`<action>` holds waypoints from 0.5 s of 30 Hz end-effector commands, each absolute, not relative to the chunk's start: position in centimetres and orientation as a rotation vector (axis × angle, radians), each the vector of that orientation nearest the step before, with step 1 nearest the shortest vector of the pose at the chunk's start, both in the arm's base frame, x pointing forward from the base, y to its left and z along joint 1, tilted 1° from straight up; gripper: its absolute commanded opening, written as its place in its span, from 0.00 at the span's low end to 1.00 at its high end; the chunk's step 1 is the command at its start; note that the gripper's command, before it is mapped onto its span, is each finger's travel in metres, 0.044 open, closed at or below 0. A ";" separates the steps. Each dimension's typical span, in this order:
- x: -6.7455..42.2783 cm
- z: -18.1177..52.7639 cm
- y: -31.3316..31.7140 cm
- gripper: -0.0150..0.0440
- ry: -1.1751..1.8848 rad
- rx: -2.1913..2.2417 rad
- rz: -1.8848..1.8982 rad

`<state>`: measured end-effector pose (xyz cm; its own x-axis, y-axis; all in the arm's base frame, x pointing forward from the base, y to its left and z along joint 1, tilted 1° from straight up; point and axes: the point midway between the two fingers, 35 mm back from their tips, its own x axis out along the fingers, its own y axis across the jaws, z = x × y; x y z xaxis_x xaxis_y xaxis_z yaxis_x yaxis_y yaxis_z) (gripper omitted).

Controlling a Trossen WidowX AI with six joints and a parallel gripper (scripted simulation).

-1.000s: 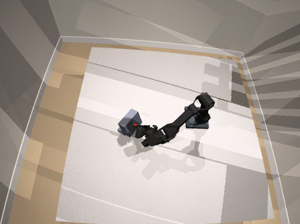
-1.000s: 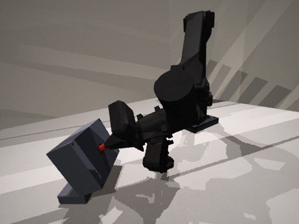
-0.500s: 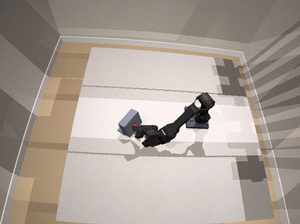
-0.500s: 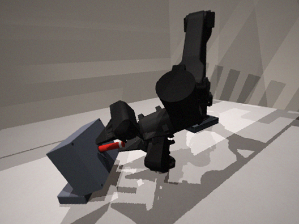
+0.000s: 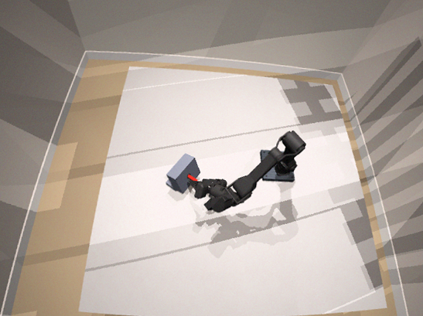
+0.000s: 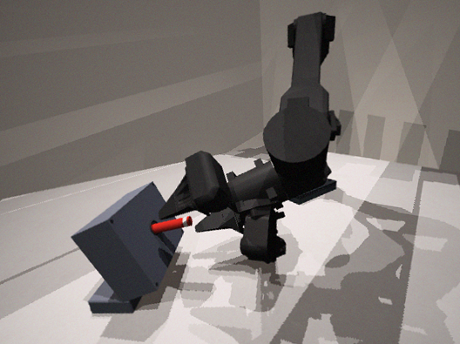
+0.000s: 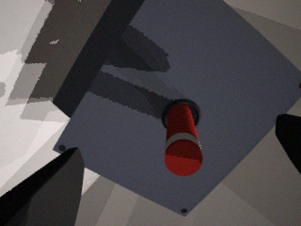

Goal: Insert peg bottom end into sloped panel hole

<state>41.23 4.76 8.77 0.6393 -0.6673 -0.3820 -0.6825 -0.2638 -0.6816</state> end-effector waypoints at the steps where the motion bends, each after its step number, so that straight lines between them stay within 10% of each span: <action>1: 40.9 9.2 5.4 1.00 1.054 -1.972 0.015; 15: 39.6 9.6 7.0 1.00 1.057 -1.971 0.022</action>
<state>39.81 6.44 9.24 0.6360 -0.6665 -0.3891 -0.6879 -0.2611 -0.6772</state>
